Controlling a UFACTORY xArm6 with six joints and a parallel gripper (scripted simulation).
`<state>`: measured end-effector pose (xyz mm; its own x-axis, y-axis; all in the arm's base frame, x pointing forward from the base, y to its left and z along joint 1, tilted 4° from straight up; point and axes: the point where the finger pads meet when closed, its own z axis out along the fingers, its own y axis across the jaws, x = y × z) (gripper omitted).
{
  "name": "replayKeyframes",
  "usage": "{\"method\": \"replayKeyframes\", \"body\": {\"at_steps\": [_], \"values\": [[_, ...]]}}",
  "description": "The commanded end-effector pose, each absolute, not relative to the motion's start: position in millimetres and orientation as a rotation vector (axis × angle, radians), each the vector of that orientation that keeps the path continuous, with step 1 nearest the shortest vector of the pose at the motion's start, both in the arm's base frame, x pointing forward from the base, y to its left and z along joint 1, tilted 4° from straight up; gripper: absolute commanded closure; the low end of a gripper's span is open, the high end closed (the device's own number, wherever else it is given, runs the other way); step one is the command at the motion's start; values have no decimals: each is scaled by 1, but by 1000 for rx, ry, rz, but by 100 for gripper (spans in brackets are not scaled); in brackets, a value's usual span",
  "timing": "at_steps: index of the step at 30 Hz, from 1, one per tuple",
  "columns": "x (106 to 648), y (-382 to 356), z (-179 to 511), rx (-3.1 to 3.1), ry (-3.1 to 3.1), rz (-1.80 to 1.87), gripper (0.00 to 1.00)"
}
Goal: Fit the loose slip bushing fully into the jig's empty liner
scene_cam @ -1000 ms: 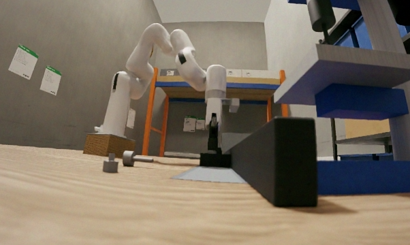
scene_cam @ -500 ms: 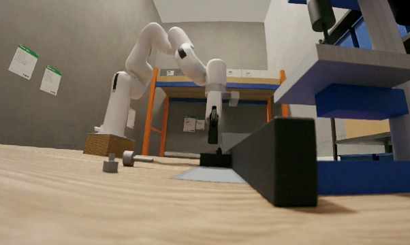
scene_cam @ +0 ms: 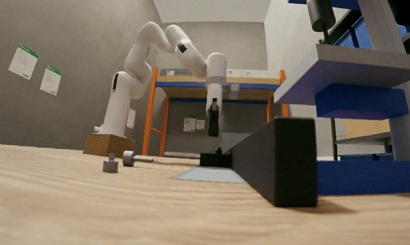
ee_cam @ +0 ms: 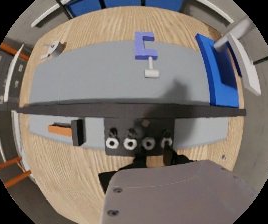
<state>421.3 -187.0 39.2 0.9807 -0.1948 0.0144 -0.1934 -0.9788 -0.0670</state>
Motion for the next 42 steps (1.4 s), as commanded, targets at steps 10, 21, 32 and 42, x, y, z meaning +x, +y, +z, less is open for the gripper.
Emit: {"method": "replayKeyframes", "body": {"at_steps": [10,21,32,42], "values": [[422,-189,69,-3063,300,-38,64],[422,-190,72,-3063,300,-38,64],[422,-190,72,-3063,300,-38,64],[422,-190,72,-3063,300,-38,64]]}}
